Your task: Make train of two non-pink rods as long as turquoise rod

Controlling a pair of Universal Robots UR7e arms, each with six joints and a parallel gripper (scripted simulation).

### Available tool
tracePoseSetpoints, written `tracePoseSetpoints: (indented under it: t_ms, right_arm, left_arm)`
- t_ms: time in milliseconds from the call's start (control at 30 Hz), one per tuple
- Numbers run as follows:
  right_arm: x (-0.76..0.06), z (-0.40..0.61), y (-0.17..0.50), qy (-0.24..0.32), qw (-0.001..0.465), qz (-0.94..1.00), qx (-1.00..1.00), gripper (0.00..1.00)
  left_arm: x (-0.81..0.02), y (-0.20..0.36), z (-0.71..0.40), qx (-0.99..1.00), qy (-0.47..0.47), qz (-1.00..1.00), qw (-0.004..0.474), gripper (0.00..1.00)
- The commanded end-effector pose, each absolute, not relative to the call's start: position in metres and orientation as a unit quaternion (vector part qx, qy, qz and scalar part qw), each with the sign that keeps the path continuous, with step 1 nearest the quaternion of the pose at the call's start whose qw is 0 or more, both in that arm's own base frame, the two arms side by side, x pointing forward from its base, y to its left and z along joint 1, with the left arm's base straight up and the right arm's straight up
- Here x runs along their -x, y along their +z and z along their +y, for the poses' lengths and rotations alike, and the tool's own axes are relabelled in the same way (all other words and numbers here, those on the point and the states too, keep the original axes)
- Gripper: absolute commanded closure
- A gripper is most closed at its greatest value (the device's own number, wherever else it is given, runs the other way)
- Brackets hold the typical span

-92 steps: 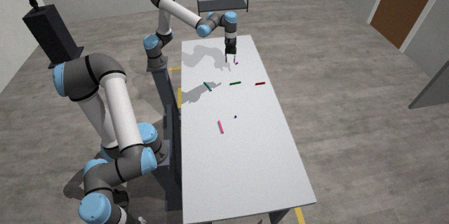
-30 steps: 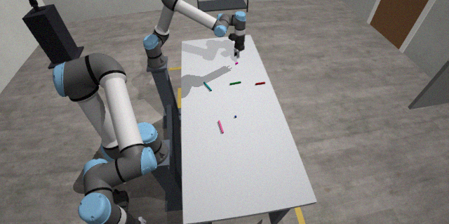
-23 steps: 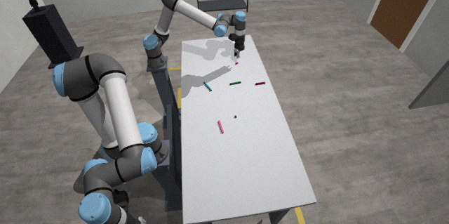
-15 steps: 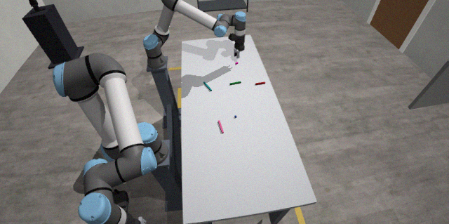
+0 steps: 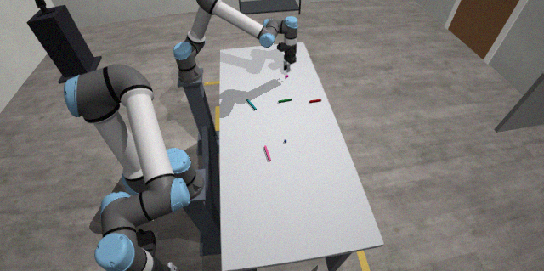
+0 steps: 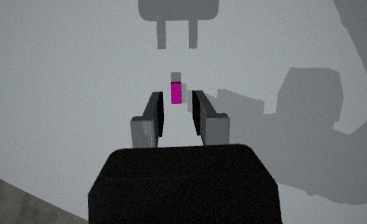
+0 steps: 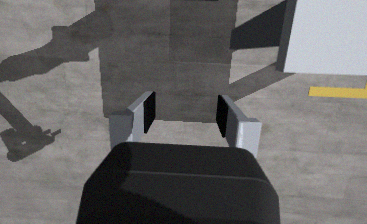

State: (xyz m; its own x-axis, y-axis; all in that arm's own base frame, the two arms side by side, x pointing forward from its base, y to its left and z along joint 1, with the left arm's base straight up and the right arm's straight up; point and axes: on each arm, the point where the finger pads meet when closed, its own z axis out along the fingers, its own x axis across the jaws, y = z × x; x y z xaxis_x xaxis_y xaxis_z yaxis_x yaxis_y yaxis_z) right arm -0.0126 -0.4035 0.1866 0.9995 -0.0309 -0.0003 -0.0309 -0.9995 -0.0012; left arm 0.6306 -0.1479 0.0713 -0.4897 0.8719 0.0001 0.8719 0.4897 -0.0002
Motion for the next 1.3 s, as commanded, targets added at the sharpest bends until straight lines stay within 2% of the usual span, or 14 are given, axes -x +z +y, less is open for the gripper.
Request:
tracePoseSetpoints:
  t_ms: [0,1267]
  right_arm:
    - [0.012,-0.404,0.187,0.000,0.000,0.015,1.000,0.00]
    - [0.012,-0.404,0.187,0.000,0.000,0.015,1.000,0.00]
  left_arm:
    - [-0.631,0.070,-0.148,0.505,0.000,-0.863,-0.001,0.46]
    - [-0.632,0.037,-0.148,0.505,0.000,-0.863,-0.001,0.46]
